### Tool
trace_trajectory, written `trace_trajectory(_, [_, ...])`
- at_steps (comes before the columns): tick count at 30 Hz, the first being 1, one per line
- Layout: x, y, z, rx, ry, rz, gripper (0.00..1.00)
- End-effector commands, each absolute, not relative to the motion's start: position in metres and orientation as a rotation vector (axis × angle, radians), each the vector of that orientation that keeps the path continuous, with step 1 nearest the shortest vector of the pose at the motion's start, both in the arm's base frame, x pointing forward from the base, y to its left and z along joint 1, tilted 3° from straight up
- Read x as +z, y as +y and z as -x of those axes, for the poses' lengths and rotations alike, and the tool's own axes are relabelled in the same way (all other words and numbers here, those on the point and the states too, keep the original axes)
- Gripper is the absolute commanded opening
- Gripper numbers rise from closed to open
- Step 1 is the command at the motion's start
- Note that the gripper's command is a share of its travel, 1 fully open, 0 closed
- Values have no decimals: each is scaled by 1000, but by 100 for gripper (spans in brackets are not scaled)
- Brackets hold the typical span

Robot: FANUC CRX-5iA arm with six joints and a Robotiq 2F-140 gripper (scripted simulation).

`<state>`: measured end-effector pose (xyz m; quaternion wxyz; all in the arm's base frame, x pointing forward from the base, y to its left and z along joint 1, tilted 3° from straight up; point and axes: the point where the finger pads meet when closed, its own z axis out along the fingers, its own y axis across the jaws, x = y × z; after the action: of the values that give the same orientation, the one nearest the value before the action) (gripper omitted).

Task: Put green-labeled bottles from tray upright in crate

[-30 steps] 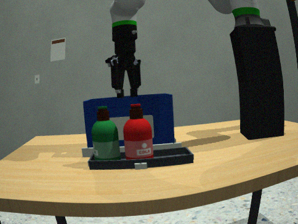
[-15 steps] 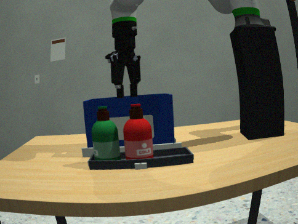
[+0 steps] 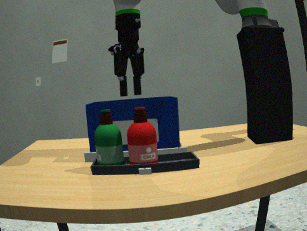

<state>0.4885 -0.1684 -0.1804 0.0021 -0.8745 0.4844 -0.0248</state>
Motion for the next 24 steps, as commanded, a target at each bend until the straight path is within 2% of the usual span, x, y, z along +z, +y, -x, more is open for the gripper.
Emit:
trace_trajectory(1, [-176,-169,-489,-80,1519,2743,44])
trace_trajectory(24, [-141,-168,-487,-80,1519,2743,44])
